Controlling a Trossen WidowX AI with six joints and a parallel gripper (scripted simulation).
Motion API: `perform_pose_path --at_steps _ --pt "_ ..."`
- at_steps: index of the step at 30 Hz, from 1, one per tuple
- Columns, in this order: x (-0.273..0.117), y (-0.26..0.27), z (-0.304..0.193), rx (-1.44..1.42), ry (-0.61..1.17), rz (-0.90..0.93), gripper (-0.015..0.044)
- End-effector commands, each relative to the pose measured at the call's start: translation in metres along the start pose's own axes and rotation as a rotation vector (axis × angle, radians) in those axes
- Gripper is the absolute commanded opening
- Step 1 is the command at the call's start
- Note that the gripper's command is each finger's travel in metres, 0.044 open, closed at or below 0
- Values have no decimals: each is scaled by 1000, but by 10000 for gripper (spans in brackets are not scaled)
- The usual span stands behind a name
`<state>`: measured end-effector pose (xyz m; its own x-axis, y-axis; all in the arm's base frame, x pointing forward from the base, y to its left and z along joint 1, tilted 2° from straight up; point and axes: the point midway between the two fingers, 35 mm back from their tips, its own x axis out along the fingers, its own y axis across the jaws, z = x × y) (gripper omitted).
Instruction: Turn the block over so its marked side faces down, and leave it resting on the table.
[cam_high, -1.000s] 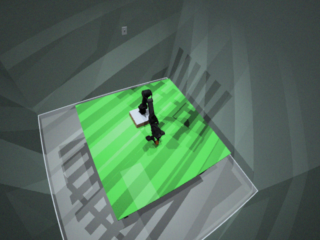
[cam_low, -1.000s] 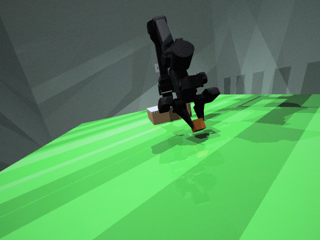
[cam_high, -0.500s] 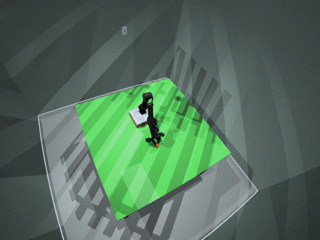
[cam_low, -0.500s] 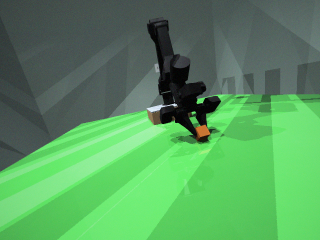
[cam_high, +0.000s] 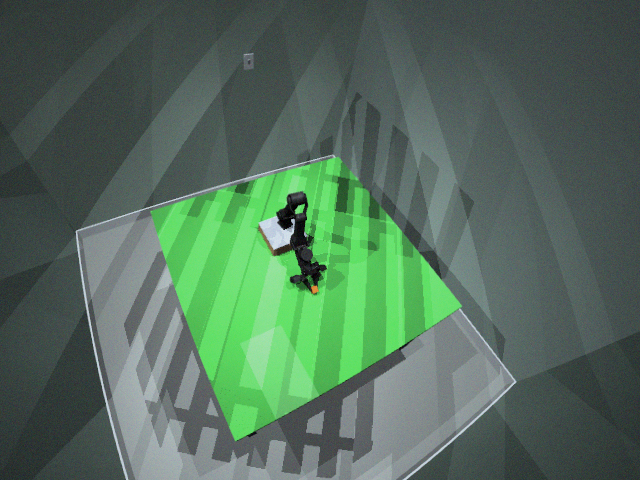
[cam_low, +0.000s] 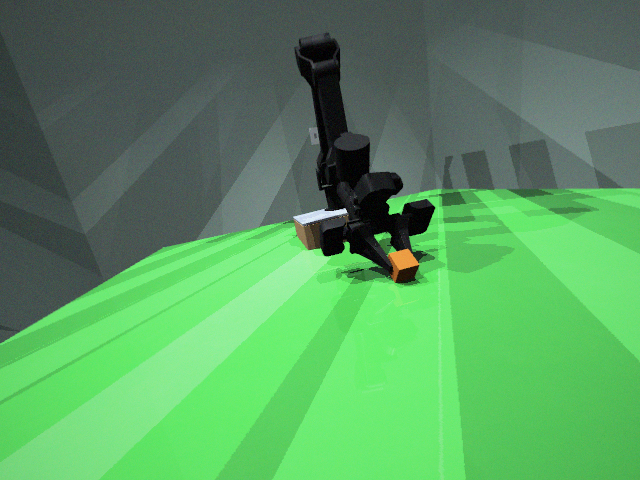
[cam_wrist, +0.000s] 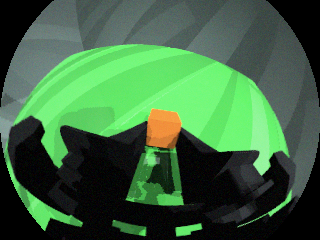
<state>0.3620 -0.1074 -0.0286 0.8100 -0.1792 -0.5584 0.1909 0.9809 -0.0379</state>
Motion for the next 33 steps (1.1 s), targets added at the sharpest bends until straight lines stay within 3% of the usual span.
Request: perform_pose_path --at_steps 1,21,33 --pt "-6 1 -4 -2 -44 5 0" --pt "-10 1 -2 -3 -92 5 0" --pt "-10 1 -2 -3 -92 5 315"
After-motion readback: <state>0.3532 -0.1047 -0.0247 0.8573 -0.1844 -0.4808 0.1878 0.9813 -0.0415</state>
